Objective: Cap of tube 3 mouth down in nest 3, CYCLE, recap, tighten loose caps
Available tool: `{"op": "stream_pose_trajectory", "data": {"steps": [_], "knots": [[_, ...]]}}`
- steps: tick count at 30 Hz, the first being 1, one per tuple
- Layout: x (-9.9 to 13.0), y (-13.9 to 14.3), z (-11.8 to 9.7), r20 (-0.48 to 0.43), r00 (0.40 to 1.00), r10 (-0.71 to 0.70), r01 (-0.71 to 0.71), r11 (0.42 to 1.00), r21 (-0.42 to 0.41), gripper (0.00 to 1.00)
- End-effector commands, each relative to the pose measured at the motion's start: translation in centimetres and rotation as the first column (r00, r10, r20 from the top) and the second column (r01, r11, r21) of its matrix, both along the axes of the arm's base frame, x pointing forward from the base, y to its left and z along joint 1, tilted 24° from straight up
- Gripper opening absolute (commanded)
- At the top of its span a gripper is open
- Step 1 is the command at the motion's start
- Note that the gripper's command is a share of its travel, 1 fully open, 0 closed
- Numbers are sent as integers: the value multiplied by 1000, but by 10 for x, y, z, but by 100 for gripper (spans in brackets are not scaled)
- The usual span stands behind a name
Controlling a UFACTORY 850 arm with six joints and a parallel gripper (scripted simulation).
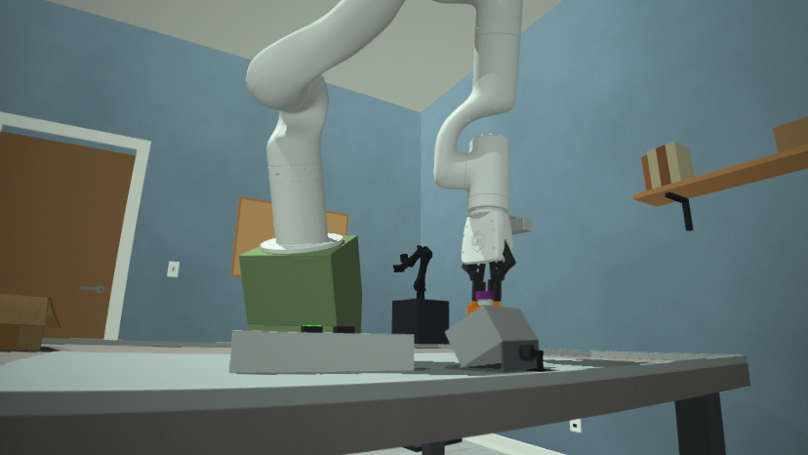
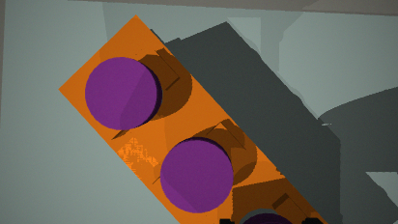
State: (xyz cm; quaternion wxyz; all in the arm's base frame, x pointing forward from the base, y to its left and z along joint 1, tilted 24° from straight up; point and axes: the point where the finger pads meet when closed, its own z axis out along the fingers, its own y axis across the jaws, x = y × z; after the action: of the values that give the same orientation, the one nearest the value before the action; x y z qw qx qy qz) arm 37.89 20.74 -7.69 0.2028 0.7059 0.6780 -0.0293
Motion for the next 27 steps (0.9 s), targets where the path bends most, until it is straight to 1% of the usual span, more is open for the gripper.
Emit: {"op": "stream_pose_trajectory", "data": {"steps": [1,4,5,17,18,20,21,22,26,27], "knots": [[0,0,0,61,998,-33,30,998,46,0],[0,0,0,61,998,-33,30,998,46,0],[0,0,0,61,998,-33,30,998,46,46],[0,0,0,61,998,-33,30,998,46,46],[0,0,1,36,998,44,-45,999,23,46],[0,0,1,-18,981,196,-196,980,-18,46],[0,0,1,-18,981,196,-196,980,-18,46],[0,0,1,-43,964,261,-262,964,-33,46],[0,0,1,-47,962,269,-271,962,-35,46],[0,0,1,-77,937,340,-344,938,-49,46]]}}
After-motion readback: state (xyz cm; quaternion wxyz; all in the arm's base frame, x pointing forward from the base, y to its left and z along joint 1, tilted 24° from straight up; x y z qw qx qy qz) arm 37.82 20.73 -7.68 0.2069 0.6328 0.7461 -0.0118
